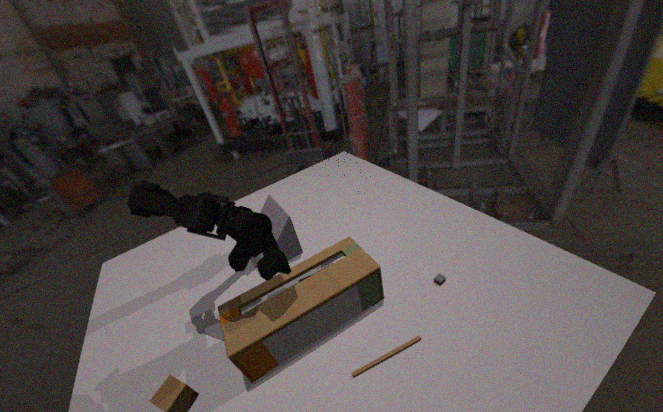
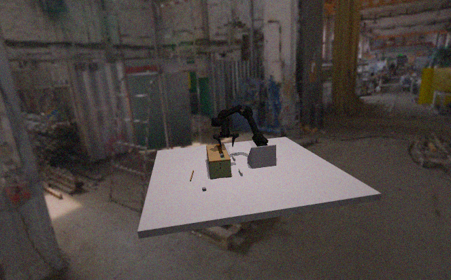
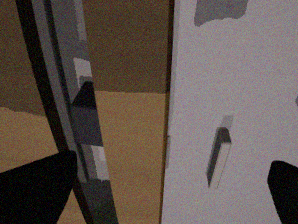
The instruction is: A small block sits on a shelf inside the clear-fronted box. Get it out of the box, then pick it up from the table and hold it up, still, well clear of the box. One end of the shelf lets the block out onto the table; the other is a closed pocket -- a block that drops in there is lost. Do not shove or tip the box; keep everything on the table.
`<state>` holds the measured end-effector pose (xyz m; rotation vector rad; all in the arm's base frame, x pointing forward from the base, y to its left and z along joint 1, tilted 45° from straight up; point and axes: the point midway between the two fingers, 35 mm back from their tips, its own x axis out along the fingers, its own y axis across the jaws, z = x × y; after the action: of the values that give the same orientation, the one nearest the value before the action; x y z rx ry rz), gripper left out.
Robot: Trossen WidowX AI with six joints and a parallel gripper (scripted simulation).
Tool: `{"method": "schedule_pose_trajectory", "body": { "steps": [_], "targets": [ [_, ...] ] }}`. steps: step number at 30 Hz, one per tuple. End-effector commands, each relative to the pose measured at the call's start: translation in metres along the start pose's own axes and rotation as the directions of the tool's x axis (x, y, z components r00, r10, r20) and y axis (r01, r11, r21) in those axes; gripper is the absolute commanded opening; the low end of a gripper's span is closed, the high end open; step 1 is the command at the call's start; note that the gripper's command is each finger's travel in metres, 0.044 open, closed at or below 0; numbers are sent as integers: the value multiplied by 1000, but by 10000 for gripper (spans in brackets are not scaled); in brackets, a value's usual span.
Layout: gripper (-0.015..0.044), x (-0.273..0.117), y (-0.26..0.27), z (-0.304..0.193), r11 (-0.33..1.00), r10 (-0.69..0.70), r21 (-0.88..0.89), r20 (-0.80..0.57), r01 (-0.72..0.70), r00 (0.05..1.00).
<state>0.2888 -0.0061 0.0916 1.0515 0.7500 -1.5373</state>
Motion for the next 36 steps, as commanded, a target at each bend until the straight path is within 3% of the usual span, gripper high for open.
{"method": "schedule_pose_trajectory", "body": {
  "steps": [1,36],
  "targets": [
    [400,8,-1,3,1000,-6,-7,7,6,1000],
    [400,58,1,31,1000,-5,-7,10,5,1000]
  ]
}}
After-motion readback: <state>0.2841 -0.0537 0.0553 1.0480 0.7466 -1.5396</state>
